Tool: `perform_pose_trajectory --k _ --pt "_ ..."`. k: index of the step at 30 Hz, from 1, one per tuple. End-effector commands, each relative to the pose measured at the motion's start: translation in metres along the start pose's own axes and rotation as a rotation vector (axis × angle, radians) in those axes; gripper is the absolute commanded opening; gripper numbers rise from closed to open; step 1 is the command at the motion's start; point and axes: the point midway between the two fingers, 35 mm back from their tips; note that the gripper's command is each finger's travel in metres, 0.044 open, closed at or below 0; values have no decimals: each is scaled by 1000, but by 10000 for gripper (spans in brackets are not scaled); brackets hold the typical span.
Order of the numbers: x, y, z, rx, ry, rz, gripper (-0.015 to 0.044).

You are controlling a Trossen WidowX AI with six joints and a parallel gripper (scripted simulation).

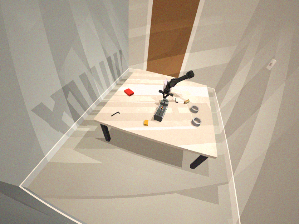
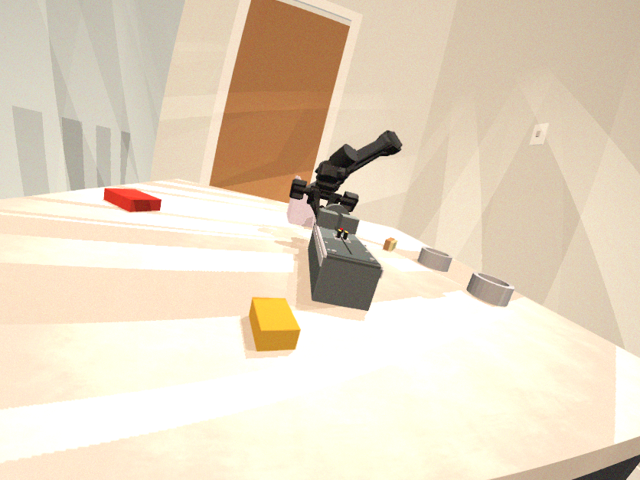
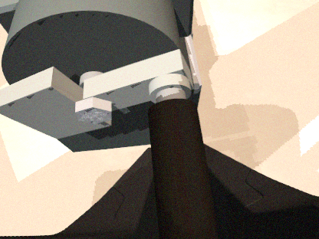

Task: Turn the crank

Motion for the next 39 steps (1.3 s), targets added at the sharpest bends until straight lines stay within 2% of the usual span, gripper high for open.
perform_pose_trajectory --k 1,21,39 --pt "-6 6 -2 -9 8 10 0" --pt "-24 26 16 -8 9 10 0" --pt "-24 29 36 -7 10 10 0"
Point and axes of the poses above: the point midway between the two fingers, 35 mm back from their tips, its own y axis out along the fingers, its own z axis across the jaws, x = y × z, and after that the axes turned 8 degrees about -y, right-handed
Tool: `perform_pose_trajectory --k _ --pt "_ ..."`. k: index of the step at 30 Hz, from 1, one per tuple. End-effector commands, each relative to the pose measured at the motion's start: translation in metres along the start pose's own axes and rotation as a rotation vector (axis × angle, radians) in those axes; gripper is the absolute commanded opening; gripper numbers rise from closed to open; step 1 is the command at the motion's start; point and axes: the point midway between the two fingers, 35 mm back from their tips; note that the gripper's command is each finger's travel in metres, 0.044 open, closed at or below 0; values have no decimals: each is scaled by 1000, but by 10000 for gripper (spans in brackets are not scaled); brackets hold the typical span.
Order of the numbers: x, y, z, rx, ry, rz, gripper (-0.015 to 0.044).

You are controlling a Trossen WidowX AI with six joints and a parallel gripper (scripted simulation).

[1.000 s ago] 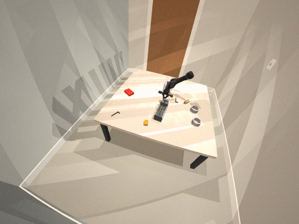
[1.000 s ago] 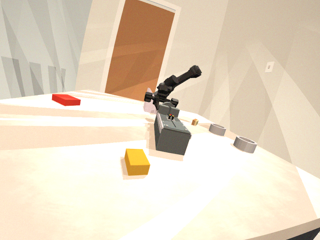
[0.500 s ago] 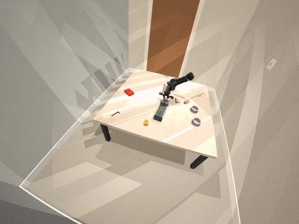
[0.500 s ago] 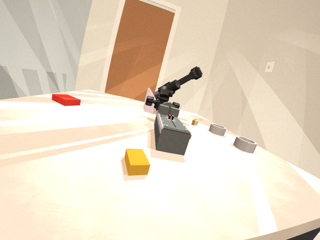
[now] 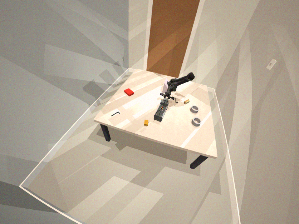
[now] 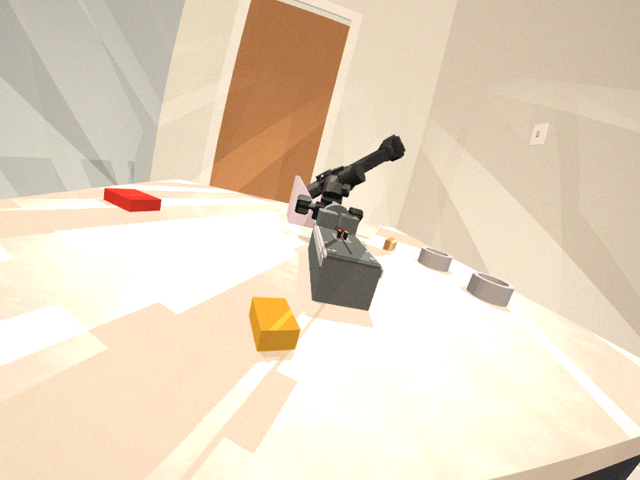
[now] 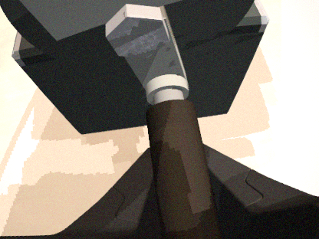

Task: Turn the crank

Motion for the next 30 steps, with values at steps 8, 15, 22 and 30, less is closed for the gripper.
perform_pose_trajectory --k 8,15,22,30 --pt "0 1 11 24 -11 6 0" --pt "1 1 13 24 -11 6 0" --pt "2 0 16 24 -11 6 0" --pt "3 -1 18 24 -11 6 0"
Point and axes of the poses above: the point midway between the two fingers, 35 mm back from their tips, its own y axis out along the fingers, its own z axis across the jaws, x = y × z, and after that the axes turned 8 degrees about -y, right-handed
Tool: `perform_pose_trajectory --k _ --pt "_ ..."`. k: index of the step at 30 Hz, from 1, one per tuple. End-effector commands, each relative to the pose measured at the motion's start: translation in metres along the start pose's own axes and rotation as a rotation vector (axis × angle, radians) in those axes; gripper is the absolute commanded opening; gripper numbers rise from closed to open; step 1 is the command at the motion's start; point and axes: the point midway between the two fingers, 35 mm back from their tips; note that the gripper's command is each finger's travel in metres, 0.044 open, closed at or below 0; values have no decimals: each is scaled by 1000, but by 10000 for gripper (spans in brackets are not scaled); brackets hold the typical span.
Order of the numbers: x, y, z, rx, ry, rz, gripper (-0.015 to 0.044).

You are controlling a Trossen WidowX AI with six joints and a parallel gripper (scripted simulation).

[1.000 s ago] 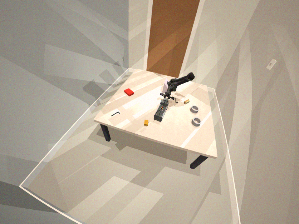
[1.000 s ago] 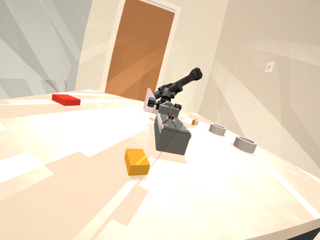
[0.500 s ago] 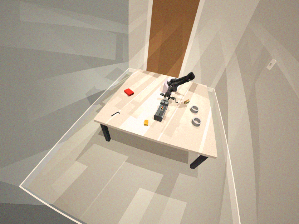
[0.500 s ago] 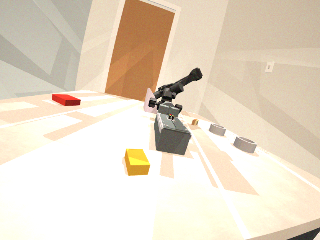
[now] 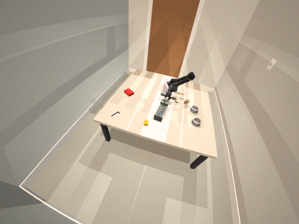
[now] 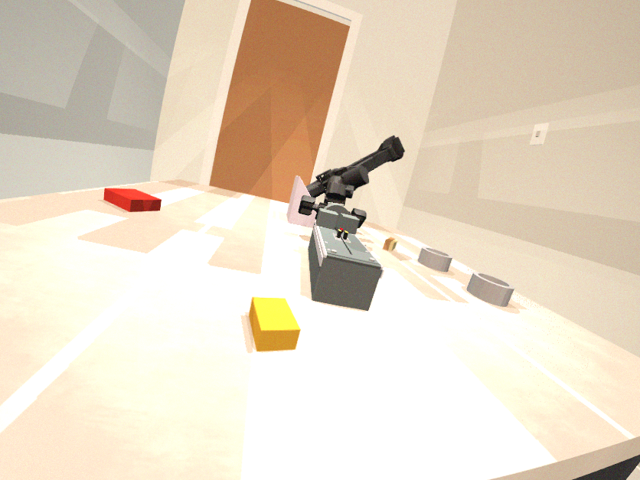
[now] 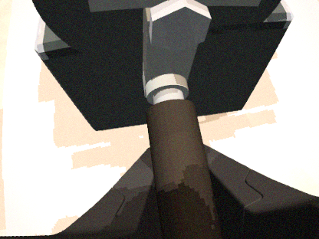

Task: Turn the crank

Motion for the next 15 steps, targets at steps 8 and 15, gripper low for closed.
perform_pose_trajectory --k 8,15 --pt "3 -2 12 27 -11 -1 0" --pt "6 -5 16 27 -11 -2 0"
Point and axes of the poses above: the point midway between the two fingers, 35 mm back from their tips, its own y axis out along the fingers, its own z axis across the jaws, x = y × z, and after that the axes turned 8 degrees about -y, right-handed
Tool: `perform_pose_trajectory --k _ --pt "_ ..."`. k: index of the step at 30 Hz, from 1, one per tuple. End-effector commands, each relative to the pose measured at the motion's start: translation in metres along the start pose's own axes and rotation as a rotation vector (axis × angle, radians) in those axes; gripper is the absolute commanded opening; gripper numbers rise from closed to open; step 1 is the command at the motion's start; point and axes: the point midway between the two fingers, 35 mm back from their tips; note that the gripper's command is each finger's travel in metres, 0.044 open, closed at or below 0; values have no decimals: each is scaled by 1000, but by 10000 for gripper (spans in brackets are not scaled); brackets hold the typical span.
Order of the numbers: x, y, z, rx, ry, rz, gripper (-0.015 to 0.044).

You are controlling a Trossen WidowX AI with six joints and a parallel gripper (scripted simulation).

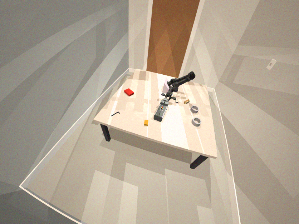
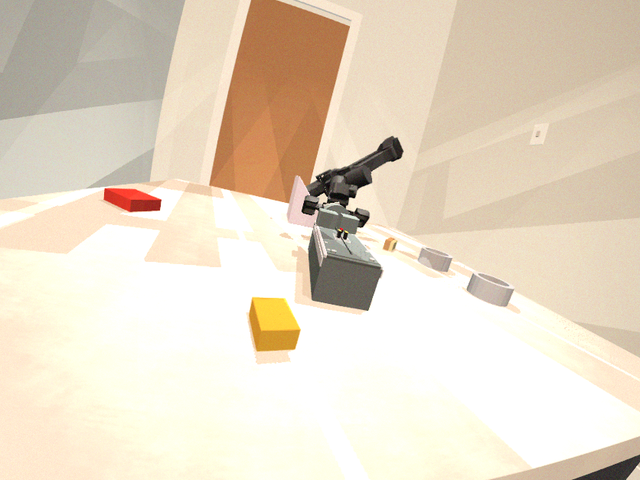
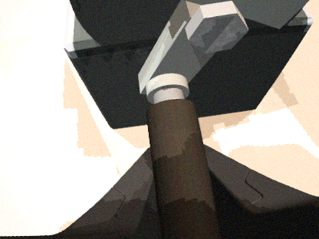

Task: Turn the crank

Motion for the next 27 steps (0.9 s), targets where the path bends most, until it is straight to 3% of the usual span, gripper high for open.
perform_pose_trajectory --k 1,27 --pt "4 -3 8 21 -7 -6 0" --pt "27 -25 14 20 -8 -6 0"
Point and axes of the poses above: the point midway between the two fingers, 35 mm back from their tips, its own y axis out along the fingers, its own z axis across the jaws, x = y × z, and after that the axes turned 8 degrees about -y, right-handed
